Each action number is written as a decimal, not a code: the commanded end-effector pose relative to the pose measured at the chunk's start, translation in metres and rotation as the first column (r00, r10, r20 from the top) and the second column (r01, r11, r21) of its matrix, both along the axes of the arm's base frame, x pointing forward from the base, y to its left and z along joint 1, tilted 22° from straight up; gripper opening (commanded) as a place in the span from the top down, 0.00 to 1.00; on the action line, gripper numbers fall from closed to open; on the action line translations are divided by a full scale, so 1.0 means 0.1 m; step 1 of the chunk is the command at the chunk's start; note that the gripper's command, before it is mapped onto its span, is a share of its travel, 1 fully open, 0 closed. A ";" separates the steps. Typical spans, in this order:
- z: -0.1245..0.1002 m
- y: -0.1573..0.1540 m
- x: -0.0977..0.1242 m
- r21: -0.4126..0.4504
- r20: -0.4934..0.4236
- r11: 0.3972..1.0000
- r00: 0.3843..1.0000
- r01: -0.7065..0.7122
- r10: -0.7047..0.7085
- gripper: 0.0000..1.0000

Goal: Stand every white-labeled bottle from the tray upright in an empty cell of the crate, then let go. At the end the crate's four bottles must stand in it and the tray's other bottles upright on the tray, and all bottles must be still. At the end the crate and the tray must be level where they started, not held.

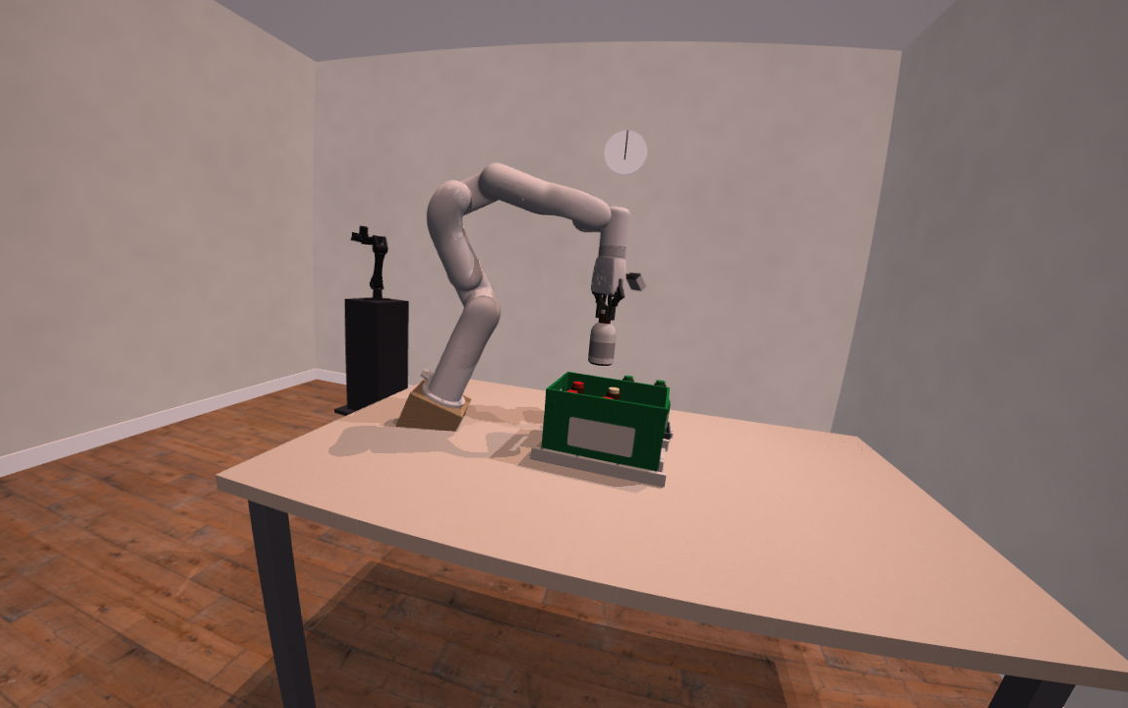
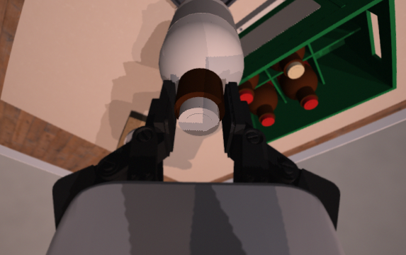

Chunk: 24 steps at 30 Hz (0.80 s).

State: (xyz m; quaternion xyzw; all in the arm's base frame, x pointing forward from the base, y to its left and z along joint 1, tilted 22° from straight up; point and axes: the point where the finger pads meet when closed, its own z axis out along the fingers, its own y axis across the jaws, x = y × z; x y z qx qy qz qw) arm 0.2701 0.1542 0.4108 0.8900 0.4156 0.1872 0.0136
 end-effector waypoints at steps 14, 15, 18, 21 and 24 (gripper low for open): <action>0.02 -0.02 0.02 0.002 0.004 1.000 1.000 0.000 0.000 1.00; 0.02 -0.02 0.02 0.003 0.004 1.000 1.000 0.000 0.000 1.00; 0.02 -0.03 0.03 0.003 0.004 1.000 1.000 0.000 0.000 1.00; 0.02 -0.04 0.03 0.003 0.004 1.000 1.000 0.000 0.000 1.00; 0.02 -0.05 0.04 0.002 0.004 1.000 1.000 0.000 0.000 1.00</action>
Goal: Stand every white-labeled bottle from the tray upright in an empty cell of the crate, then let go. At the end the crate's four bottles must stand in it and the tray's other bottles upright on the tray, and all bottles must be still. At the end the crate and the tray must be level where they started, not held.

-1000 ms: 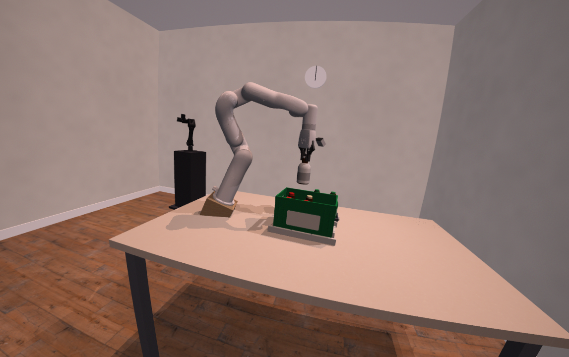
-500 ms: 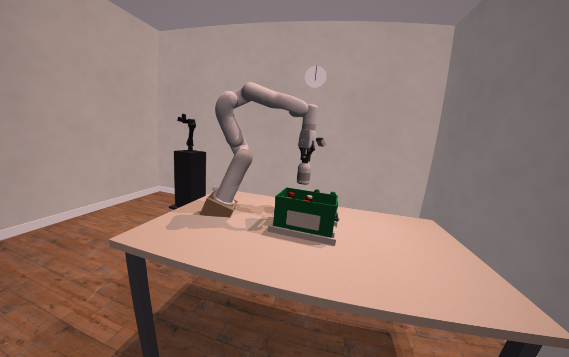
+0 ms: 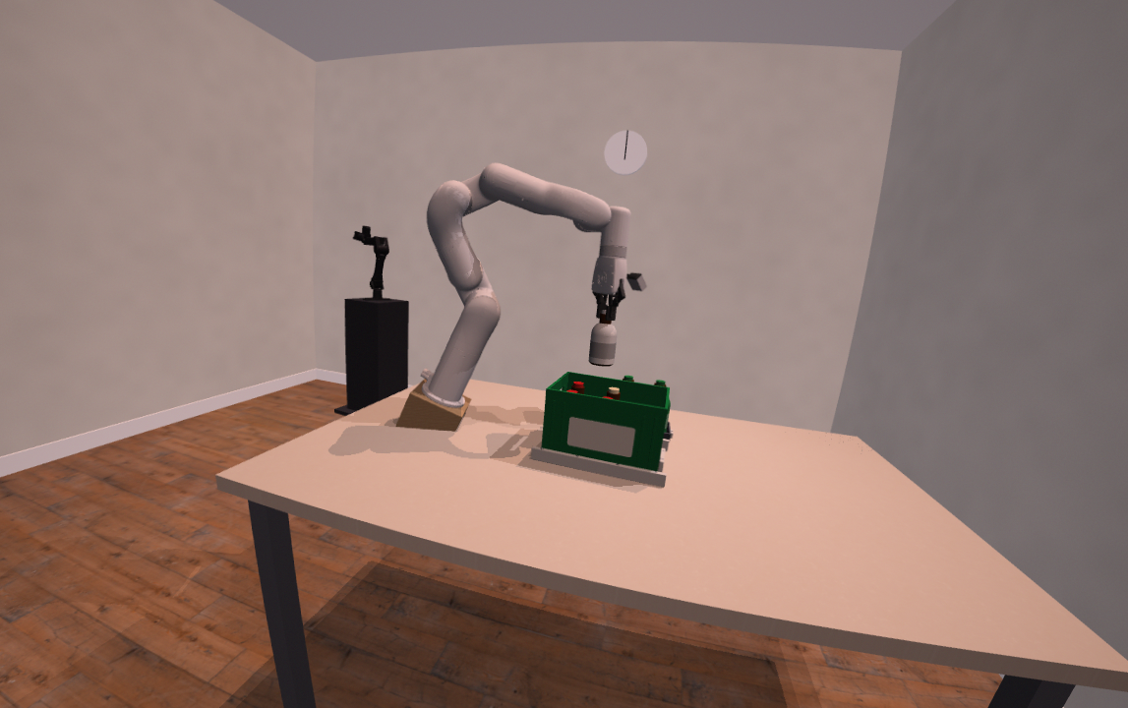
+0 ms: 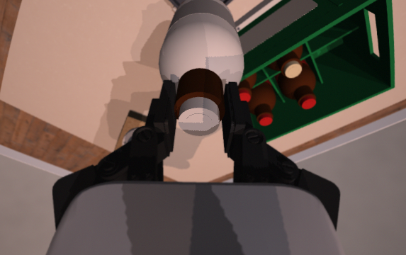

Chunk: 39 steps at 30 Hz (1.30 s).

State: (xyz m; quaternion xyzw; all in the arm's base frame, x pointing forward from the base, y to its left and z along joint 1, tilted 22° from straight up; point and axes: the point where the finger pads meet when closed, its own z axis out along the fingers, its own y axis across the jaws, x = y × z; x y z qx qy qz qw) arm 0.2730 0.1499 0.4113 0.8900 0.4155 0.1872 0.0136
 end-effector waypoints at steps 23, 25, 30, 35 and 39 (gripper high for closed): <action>0.03 -0.15 0.10 0.002 0.004 1.000 1.000 0.000 0.000 1.00; 0.04 -0.17 0.11 0.002 0.004 1.000 1.000 0.000 0.000 1.00; 0.04 -0.22 0.15 0.002 0.004 1.000 1.000 0.000 0.000 1.00; 0.05 -0.25 0.17 0.002 0.004 1.000 1.000 0.000 0.000 1.00; 0.05 -0.30 0.20 0.002 0.004 1.000 1.000 0.000 0.000 1.00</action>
